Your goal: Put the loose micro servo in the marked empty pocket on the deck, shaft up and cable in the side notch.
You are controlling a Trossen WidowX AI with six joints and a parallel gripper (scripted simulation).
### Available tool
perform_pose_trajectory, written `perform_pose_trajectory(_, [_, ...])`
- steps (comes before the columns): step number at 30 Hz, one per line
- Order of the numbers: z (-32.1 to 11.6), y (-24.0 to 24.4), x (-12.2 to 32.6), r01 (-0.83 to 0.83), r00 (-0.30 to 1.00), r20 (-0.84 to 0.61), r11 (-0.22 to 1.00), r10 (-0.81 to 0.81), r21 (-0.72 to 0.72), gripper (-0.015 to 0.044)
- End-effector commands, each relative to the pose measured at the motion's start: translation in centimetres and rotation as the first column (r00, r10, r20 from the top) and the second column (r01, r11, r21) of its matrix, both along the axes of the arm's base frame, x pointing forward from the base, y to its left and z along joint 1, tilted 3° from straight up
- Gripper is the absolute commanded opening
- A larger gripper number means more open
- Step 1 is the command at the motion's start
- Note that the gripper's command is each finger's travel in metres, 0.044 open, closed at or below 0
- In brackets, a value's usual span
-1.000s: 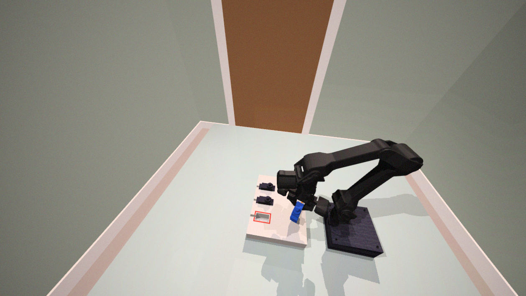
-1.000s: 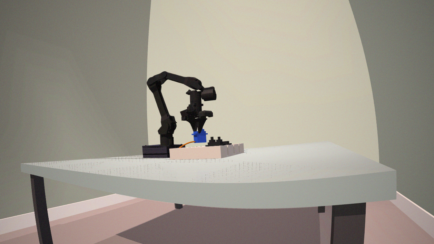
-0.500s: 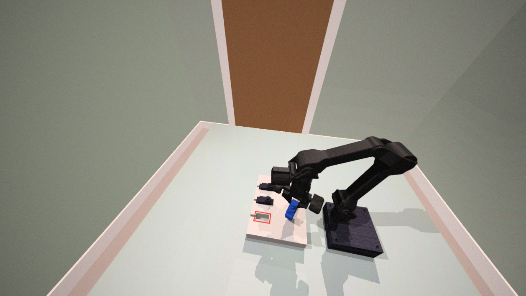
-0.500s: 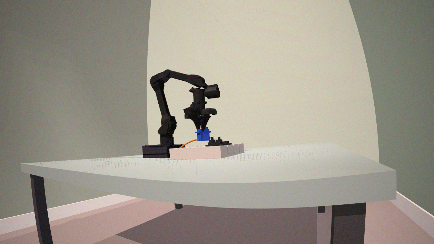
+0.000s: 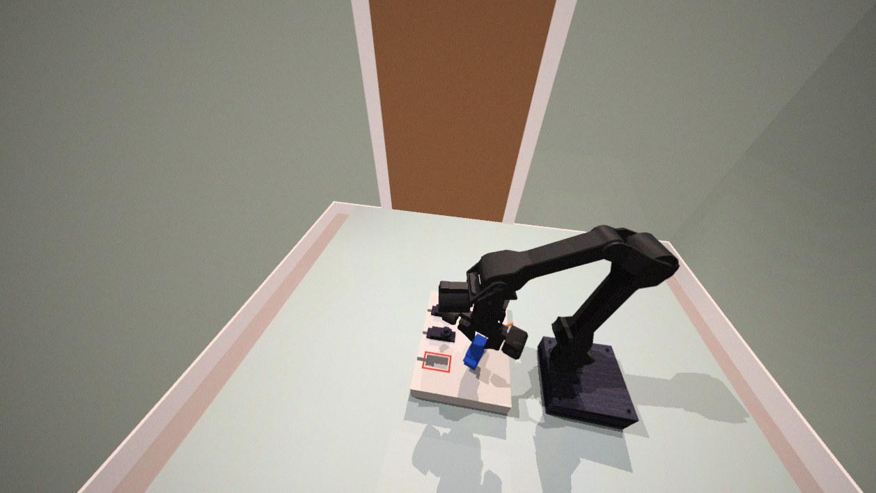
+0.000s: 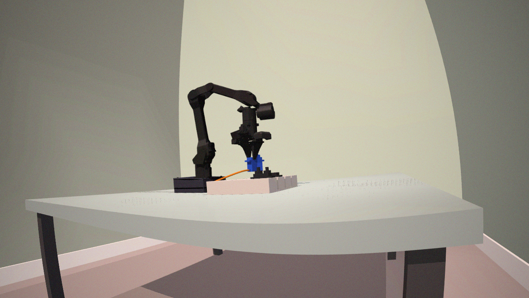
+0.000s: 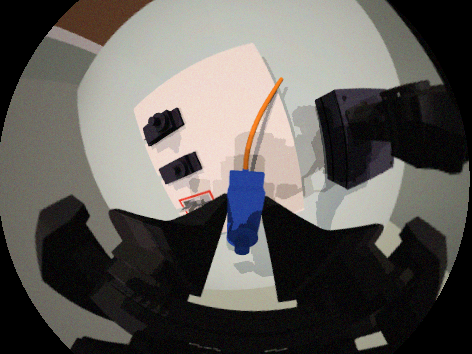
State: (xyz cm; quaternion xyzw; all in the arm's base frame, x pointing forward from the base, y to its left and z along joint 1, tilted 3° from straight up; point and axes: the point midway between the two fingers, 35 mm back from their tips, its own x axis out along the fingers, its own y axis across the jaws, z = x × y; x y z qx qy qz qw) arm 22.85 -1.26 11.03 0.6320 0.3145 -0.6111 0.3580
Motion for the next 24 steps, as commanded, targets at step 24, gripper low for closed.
perform_pose_trajectory(24, [0.2,2.7,0.7,-0.508,0.862,-0.016,0.861,0.507,-0.024,0.0])
